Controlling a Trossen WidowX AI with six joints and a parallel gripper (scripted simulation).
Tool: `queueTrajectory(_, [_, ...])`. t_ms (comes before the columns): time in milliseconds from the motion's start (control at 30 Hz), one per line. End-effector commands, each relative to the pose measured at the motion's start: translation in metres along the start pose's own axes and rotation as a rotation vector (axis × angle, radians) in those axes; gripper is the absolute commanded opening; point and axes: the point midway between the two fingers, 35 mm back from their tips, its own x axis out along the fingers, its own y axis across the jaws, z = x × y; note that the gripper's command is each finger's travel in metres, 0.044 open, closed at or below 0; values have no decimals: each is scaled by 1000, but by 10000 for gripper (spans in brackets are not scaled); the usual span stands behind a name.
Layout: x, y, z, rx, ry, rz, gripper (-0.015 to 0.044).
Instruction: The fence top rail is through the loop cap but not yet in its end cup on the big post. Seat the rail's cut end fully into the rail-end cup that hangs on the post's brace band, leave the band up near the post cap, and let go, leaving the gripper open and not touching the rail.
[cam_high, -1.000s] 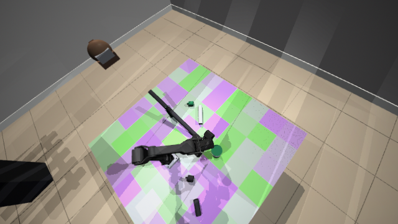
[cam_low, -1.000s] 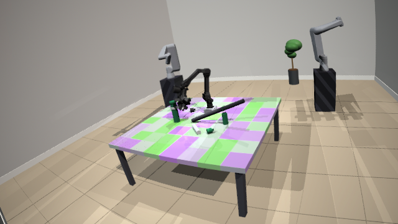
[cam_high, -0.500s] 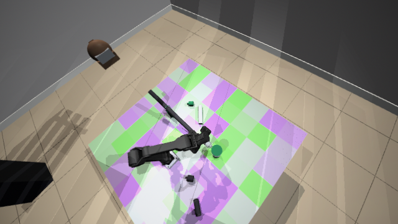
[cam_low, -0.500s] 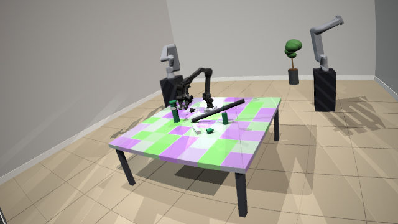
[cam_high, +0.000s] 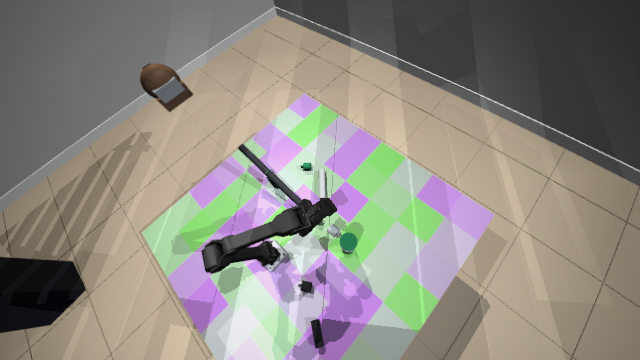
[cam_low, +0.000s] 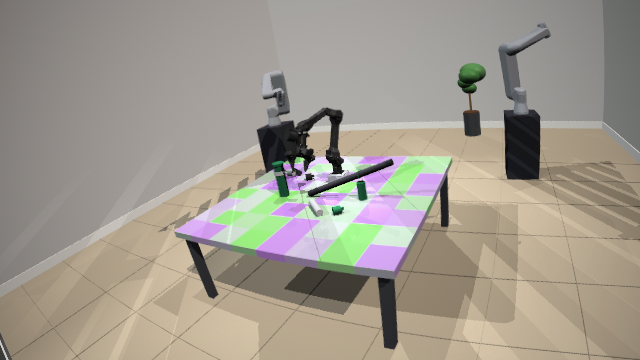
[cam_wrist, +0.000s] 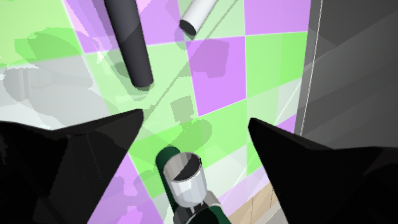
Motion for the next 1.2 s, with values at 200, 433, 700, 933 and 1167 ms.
queueTrajectory(200, [-54, -5, 73, 844, -13, -5, 440])
queueTrajectory(433, [-71, 0, 90, 1094, -22, -3, 440])
queueTrajectory(700, [-82, 3, 100, 1270, -29, -1, 440])
queueTrajectory(933, [-82, 3, 100, 1270, -29, -1, 440])
queueTrajectory(1167, [-82, 3, 100, 1270, -29, -1, 440])
